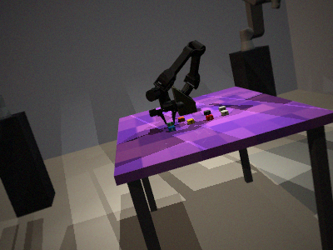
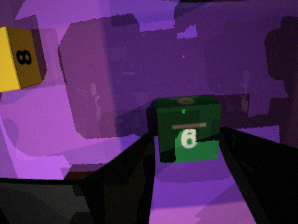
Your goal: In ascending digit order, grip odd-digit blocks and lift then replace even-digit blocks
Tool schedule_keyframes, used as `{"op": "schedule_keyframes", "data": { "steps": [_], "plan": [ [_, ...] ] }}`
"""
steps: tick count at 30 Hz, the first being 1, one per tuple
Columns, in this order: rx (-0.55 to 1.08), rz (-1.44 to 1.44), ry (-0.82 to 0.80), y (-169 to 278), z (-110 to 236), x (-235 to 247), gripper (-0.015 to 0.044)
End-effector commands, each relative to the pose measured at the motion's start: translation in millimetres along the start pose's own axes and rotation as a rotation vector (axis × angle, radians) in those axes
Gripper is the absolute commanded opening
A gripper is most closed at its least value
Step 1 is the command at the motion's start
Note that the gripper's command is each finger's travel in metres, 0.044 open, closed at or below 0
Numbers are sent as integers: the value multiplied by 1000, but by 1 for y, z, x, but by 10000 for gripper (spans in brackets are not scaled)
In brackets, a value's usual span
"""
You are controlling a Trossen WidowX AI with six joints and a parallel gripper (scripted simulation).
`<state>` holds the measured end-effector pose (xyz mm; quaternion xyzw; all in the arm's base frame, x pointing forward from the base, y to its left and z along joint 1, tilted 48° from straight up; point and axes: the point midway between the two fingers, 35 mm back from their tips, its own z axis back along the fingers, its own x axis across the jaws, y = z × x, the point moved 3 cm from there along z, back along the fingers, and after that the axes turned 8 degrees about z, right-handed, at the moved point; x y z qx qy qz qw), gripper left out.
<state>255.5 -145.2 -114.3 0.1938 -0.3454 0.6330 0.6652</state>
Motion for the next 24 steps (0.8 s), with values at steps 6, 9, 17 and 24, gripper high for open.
{"op": "schedule_keyframes", "data": {
  "steps": [6,9,17,24],
  "plan": [
    [-2,-3,-3,0,-1,0,120],
    [-2,-3,-3,0,-1,0,120],
    [-2,-3,-3,0,-1,0,120],
    [-2,-3,-3,0,-1,0,278]
  ]
}}
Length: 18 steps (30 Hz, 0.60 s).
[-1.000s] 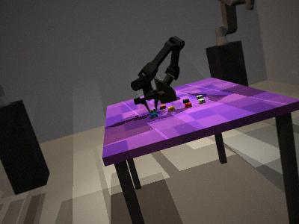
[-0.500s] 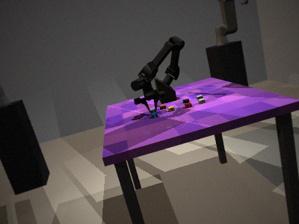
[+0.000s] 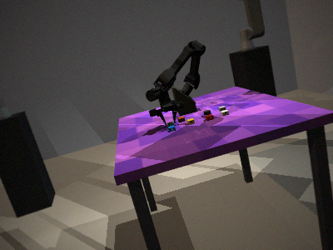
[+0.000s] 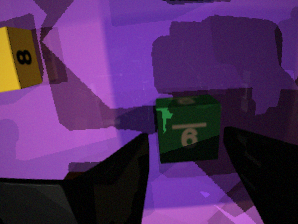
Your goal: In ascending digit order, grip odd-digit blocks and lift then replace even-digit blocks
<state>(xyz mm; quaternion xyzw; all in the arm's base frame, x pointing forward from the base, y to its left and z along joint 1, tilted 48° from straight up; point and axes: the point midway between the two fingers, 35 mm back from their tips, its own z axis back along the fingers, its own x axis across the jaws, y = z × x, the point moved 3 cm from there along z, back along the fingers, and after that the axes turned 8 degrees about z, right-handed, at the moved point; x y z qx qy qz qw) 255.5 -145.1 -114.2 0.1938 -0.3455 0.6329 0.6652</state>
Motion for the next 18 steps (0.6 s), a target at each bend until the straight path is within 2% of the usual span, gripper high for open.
{"op": "schedule_keyframes", "data": {
  "steps": [1,5,8,11,16,18],
  "plan": [
    [-2,-3,-3,0,-1,0,304],
    [-2,-3,-3,0,-1,0,400],
    [-2,-3,-3,0,2,0,400],
    [-1,-3,-1,0,33,0,400],
    [-1,-3,0,-2,37,2,400],
    [1,-5,7,-14,45,19,400]
  ]
}}
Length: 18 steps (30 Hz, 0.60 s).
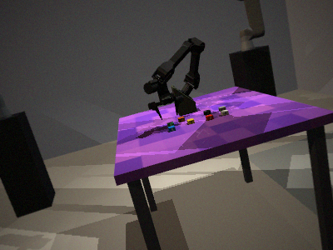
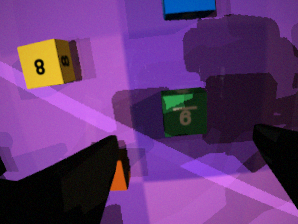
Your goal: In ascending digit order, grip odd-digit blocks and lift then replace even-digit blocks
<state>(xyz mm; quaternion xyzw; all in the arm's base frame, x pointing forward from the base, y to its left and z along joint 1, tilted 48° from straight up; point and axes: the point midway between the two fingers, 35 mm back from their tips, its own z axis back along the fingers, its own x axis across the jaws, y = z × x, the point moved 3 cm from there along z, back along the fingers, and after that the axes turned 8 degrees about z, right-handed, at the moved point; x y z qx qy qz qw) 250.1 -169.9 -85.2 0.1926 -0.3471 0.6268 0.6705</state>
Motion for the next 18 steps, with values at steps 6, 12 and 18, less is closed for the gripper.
{"op": "schedule_keyframes", "data": {
  "steps": [6,12,18],
  "plan": [
    [12,2,28,-53,37,105,400],
    [9,1,28,-64,58,204,400],
    [8,3,5,-43,73,301,400]
  ]
}}
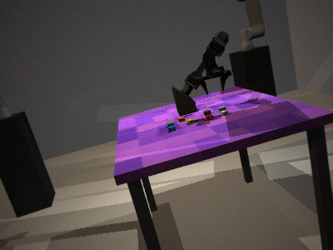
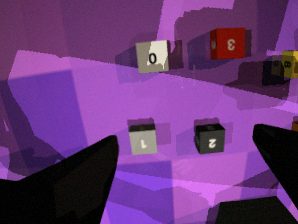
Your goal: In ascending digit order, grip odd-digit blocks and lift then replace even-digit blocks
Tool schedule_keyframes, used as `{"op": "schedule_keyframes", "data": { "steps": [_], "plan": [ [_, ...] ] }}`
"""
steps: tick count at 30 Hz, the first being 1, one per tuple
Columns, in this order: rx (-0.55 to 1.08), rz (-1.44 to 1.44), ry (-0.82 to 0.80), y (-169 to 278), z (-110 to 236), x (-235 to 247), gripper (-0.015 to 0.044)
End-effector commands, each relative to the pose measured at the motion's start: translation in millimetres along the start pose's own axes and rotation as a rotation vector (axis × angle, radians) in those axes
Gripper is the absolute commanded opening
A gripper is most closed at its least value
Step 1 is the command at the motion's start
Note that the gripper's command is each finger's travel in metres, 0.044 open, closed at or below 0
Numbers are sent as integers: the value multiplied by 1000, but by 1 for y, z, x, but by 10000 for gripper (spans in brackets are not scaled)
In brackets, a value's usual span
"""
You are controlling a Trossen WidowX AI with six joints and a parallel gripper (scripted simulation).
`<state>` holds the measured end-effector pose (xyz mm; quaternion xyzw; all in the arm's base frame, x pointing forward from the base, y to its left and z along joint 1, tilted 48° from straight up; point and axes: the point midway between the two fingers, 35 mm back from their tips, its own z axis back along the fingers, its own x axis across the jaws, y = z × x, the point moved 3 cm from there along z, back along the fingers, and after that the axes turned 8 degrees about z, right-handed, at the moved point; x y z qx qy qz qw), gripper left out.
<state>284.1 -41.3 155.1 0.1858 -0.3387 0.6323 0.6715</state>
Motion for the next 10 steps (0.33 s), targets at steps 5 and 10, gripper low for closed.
{"op": "schedule_keyframes", "data": {
  "steps": [5,10],
  "plan": [
    [5,-2,-40,40,15,91,400],
    [5,-2,-40,40,15,91,400]
  ]
}}
